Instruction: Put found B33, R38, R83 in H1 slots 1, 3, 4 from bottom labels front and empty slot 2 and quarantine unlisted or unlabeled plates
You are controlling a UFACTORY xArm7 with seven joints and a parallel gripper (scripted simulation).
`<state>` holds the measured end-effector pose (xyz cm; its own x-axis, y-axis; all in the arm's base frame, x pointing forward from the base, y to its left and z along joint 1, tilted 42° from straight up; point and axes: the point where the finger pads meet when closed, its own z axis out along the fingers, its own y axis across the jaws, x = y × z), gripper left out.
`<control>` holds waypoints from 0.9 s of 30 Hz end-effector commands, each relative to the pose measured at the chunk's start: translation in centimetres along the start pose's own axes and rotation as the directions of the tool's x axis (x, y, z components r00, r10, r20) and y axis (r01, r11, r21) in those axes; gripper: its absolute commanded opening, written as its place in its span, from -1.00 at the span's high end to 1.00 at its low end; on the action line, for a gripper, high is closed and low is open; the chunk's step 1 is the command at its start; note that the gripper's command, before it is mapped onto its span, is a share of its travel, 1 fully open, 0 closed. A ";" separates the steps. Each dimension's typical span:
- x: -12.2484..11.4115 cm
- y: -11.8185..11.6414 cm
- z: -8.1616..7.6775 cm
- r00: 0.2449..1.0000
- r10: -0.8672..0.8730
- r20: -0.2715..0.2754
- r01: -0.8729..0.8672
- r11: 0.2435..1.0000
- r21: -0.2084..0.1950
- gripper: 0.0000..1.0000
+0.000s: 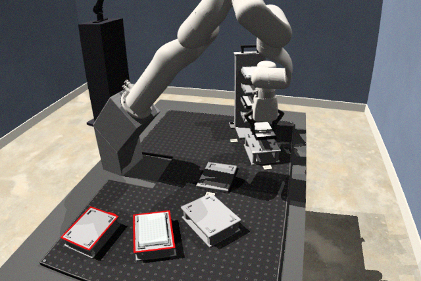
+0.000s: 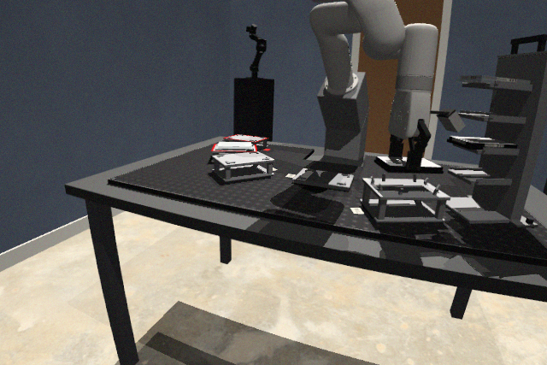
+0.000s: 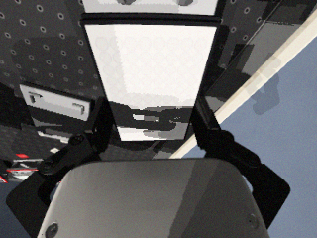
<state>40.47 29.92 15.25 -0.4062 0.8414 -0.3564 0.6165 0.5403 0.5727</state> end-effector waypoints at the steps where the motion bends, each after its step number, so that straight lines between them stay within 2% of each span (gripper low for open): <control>1: 0.1 0.1 -0.4 1.000 -0.001 -0.001 0.001 1.000 -0.003 1.00; 19: 0.1 0.1 -1.4 1.000 -0.001 -0.001 0.001 1.000 -0.003 1.00; 27: 0.1 0.1 -1.4 1.000 -0.001 -0.001 0.001 1.000 -0.003 1.00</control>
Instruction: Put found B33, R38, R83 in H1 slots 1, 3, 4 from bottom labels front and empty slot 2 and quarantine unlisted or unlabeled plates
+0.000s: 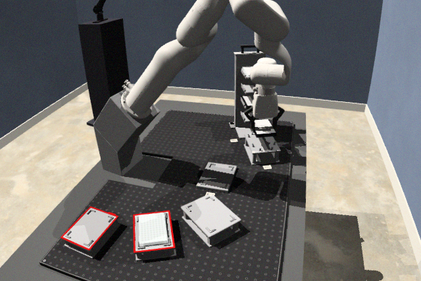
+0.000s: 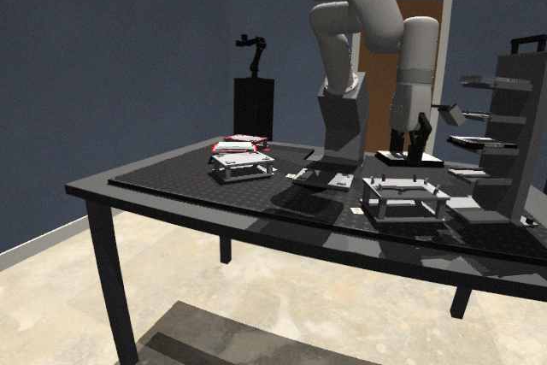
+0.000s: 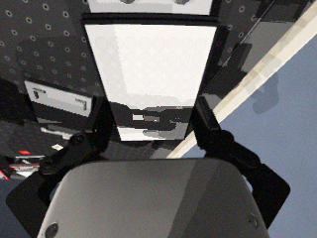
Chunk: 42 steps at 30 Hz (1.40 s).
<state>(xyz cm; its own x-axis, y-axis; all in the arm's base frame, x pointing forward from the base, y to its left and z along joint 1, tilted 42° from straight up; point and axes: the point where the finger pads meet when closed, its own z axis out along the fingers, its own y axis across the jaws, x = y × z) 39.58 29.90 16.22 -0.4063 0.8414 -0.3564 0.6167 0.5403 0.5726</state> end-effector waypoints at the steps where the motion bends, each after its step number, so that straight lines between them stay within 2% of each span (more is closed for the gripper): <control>1: 0.1 0.1 -0.1 1.000 -0.001 -0.001 0.001 1.000 -0.003 1.00; 4: 0.1 0.1 -0.1 1.000 -0.001 -0.001 0.001 1.000 -0.003 1.00; 19: 0.1 0.1 -5.1 1.000 -0.001 -0.001 0.001 1.000 -0.003 1.00; 21: 0.1 0.1 -5.1 1.000 -0.001 -0.001 0.001 1.000 -0.003 1.00; 36: 0.1 0.1 -10.1 1.000 0.000 -0.001 0.000 1.000 -0.003 1.00; 38: 0.1 0.1 -10.1 1.000 0.000 -0.001 0.000 1.000 -0.003 1.00; 42: 0.1 0.1 -11.5 1.000 0.000 -0.001 0.000 1.000 -0.003 1.00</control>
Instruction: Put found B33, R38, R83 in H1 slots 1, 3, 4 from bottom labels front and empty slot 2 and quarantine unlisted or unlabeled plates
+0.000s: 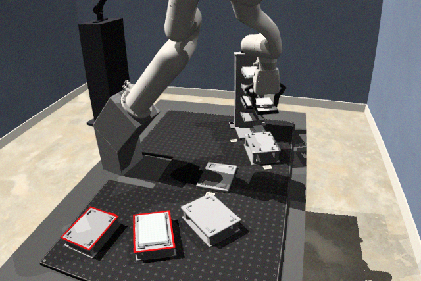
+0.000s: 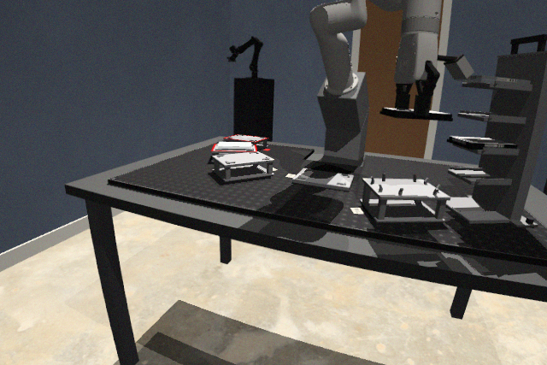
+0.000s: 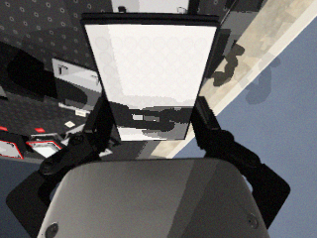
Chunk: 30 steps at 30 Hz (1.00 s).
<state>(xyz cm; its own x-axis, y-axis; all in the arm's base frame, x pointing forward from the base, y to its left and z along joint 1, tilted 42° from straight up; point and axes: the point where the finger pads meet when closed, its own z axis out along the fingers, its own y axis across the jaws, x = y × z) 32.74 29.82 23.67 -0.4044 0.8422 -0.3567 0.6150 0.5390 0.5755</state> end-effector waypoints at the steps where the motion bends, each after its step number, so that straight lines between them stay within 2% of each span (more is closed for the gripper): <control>1: 0.0 0.1 -1.7 1.000 -0.002 -0.003 0.002 1.000 0.000 1.00; 5: 0.0 0.1 -3.0 1.000 -0.002 -0.003 0.002 1.000 0.000 1.00; 13: 0.0 0.1 -3.1 1.000 -0.002 -0.003 0.002 1.000 0.000 1.00; 20: -3.5 -0.4 -3.1 0.973 0.230 -0.002 -0.230 0.973 0.000 1.00; 27: -6.9 -1.0 -3.1 0.894 0.449 -0.002 -0.449 0.894 0.001 1.00; 30: -7.4 -1.1 -3.1 0.892 0.452 -0.002 -0.452 0.892 0.001 1.00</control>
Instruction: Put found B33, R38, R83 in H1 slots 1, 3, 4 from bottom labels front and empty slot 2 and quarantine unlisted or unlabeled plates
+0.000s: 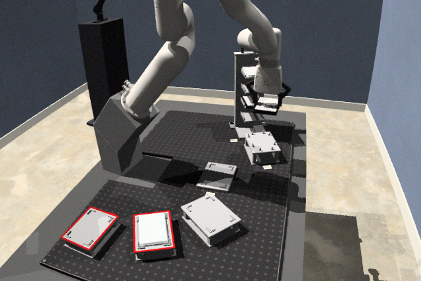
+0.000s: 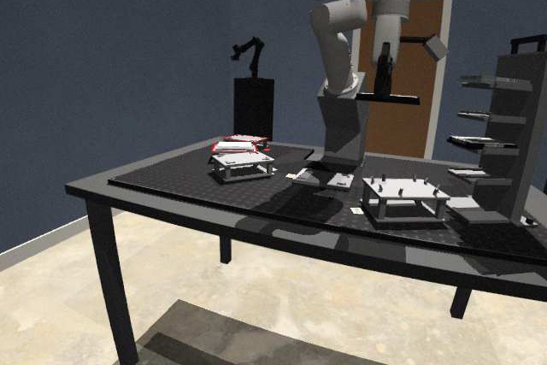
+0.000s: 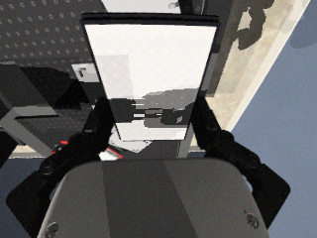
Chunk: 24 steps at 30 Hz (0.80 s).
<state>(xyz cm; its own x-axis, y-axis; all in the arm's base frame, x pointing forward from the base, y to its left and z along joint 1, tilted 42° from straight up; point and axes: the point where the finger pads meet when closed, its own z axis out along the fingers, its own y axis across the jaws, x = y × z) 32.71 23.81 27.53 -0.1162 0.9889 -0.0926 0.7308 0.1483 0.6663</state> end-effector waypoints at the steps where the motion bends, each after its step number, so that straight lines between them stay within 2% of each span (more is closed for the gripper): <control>1: -1.4 0.5 -0.2 0.999 0.049 -0.005 -0.049 0.999 -0.005 1.00; 14: -7.7 2.1 -0.2 0.999 0.049 -0.004 -0.049 0.999 -0.006 1.00; 17: -8.2 2.1 -0.1 0.999 0.049 -0.004 -0.049 0.999 -0.006 1.00; 24: -11.7 2.0 -0.1 0.999 0.049 -0.004 -0.049 0.999 -0.006 1.00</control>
<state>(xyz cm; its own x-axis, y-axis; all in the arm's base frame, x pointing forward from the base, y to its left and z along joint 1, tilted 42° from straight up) 35.21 14.45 29.66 -0.0807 0.9950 -0.0590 0.7339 0.0994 0.6720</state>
